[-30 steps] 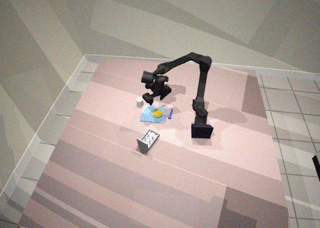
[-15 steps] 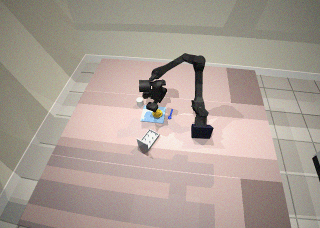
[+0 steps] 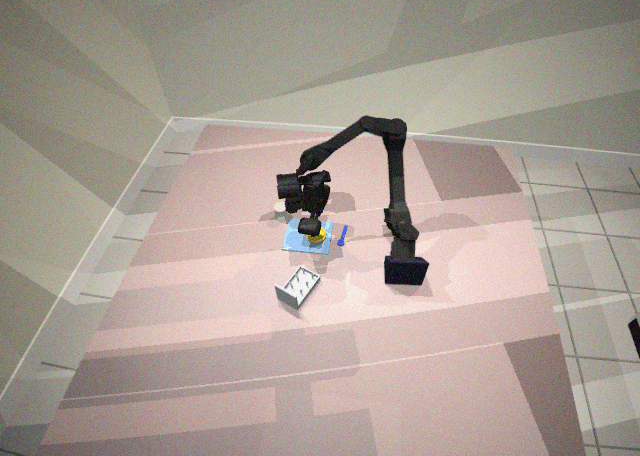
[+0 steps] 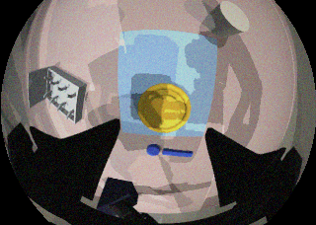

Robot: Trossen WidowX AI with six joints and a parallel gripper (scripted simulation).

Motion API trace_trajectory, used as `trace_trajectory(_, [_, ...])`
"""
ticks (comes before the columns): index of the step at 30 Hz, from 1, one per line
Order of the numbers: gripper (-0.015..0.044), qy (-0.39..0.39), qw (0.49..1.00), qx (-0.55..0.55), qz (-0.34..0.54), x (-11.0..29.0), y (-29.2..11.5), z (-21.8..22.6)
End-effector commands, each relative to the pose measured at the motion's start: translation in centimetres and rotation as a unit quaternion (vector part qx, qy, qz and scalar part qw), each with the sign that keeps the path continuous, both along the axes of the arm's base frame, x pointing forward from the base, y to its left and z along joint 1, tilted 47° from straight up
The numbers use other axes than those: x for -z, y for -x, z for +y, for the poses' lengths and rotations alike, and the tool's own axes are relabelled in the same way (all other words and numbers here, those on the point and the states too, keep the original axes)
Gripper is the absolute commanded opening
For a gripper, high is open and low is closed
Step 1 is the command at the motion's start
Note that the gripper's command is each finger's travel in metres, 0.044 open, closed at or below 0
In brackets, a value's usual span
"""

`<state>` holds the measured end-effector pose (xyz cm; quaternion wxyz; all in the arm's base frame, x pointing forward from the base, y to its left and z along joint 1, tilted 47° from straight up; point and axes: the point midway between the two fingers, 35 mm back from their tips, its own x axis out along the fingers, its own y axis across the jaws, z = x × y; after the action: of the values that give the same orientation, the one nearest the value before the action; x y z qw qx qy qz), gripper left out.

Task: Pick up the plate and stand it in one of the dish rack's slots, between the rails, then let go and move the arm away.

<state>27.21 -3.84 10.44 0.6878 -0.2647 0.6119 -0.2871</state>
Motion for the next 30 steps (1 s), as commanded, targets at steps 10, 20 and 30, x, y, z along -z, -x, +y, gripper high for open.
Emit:
trace_trajectory(10, [0.0400, 0.002, 1.000, -0.003, 0.004, 1.5, -0.2, -1.4])
trace_trajectory(20, [0.0400, 0.003, 1.000, -0.003, 0.004, 2.5, -0.3, -2.6])
trace_trajectory(30, [0.0400, 0.004, 1.000, -0.002, 0.004, 3.5, -0.4, -3.8])
